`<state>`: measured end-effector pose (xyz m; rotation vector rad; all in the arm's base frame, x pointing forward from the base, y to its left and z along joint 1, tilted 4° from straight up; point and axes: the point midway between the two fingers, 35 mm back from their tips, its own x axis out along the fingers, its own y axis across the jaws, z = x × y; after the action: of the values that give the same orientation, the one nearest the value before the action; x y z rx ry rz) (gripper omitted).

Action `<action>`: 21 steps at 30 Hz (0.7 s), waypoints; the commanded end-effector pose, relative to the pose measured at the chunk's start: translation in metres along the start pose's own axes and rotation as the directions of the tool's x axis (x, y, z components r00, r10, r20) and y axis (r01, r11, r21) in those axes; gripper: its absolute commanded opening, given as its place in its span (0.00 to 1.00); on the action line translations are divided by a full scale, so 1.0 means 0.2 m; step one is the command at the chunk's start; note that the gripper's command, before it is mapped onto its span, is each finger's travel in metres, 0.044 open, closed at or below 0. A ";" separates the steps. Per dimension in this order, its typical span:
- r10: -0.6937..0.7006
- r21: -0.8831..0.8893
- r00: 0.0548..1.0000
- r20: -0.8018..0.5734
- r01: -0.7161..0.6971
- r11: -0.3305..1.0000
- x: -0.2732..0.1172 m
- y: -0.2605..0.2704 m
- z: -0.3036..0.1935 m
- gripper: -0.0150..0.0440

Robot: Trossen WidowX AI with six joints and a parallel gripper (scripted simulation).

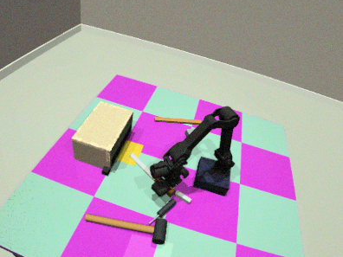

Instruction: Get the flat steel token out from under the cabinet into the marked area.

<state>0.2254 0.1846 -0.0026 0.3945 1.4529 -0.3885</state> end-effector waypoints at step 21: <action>0.009 -0.082 1.000 0.000 -0.009 0.997 -0.01 0.06 -0.04 0.25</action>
<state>0.2235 0.1984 -0.0019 0.3600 1.4605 -0.3482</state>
